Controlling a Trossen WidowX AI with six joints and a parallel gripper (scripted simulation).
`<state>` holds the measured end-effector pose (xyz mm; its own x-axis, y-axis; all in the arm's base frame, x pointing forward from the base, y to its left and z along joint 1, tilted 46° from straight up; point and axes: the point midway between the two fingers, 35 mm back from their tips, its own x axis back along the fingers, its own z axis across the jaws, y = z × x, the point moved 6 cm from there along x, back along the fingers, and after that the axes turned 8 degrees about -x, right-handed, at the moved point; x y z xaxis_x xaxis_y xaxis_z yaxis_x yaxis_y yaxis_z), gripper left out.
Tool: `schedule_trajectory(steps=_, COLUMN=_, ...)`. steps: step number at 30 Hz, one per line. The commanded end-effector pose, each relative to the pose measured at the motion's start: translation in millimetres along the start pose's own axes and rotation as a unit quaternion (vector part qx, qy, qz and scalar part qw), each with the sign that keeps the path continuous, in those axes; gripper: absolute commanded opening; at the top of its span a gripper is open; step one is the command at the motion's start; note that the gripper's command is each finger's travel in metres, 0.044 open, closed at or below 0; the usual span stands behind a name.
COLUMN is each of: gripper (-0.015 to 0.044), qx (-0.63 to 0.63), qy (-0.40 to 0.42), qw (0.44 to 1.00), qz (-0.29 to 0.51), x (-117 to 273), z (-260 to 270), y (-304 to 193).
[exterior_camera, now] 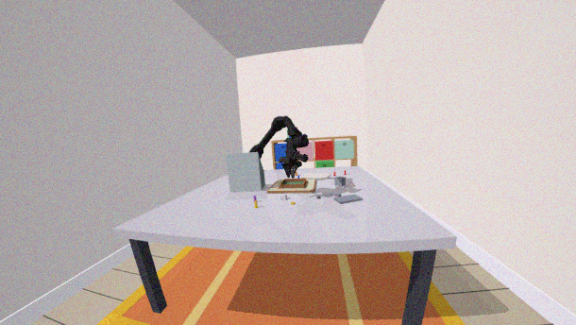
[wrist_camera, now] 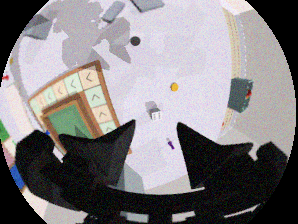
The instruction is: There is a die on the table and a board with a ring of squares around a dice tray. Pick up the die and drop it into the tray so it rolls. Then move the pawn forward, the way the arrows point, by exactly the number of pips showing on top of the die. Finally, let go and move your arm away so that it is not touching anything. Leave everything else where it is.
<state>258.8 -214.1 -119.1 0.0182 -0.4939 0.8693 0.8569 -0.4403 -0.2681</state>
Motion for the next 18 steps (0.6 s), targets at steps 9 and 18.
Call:
schedule_trajectory(steps=9, gripper=0.0275, qx=0.093, qy=0.139, qw=0.986, qz=0.014, x=-62, z=-49, y=-25)
schedule_trajectory(steps=18, gripper=0.0275, qx=0.093, qy=0.140, qw=0.986, qz=0.014, x=-77, z=-44, y=-26)
